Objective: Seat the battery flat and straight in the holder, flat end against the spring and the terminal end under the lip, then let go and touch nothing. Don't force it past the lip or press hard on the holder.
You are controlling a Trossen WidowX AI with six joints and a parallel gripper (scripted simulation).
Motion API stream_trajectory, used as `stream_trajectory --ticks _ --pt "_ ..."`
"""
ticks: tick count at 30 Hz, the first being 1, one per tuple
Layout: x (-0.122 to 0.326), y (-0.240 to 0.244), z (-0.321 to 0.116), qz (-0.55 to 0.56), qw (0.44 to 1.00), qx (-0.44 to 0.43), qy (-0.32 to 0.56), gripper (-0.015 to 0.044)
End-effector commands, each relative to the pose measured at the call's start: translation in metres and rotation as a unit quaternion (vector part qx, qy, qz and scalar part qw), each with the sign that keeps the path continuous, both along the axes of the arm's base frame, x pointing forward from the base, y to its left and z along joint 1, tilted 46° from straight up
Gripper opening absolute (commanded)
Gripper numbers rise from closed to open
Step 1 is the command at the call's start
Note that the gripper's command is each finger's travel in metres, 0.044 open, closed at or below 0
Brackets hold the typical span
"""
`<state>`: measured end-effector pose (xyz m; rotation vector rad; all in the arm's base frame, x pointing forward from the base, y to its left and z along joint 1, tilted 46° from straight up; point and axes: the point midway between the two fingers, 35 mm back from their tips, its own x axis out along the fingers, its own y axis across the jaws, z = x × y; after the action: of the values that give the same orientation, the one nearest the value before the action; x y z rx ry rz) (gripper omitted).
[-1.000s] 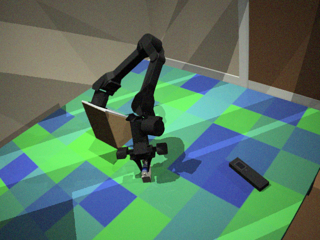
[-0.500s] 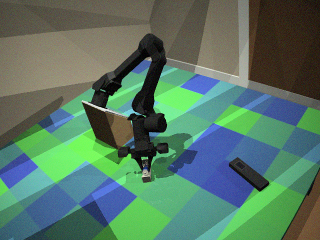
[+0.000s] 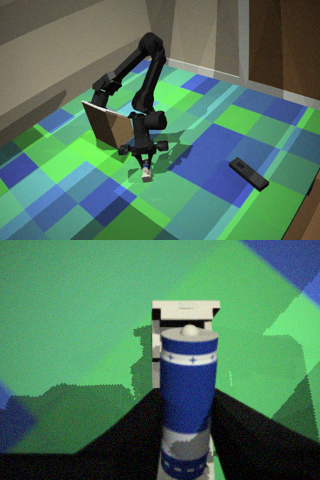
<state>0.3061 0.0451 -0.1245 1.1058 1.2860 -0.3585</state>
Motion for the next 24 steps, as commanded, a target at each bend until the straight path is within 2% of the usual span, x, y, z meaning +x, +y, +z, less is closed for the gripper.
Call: stream_trajectory --ticks 1,24 --pt "-0.0057 0.0035 0.0019 0.001 1.000 0.002 0.003 0.0071" --pt "-0.0041 0.0039 -0.0018 0.029 0.999 0.020 0.022 0.0071"
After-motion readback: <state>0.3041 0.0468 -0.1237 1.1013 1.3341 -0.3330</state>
